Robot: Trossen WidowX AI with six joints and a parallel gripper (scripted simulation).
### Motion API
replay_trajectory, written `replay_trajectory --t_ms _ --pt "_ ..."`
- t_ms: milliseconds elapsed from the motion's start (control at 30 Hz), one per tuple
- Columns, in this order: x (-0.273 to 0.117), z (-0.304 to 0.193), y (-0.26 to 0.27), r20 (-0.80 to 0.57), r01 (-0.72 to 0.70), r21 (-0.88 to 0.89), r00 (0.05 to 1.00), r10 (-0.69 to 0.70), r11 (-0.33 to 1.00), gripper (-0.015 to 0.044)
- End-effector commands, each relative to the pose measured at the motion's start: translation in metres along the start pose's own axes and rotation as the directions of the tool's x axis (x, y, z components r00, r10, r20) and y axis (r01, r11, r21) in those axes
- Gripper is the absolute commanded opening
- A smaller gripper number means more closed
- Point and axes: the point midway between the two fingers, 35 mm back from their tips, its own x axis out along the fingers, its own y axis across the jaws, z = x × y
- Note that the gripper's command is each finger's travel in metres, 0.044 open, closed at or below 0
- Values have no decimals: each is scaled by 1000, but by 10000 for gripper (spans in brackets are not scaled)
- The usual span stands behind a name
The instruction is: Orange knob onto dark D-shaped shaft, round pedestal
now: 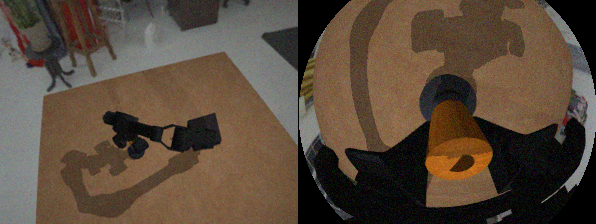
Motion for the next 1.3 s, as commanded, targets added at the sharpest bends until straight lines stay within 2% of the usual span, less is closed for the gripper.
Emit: replay_trajectory --t_ms 0,1267 --pt "-2 3 -1 4 6 -10 1000 -6 1000 0" --pt "2 2 -2 4 6 -10 1000 -6 1000 0"
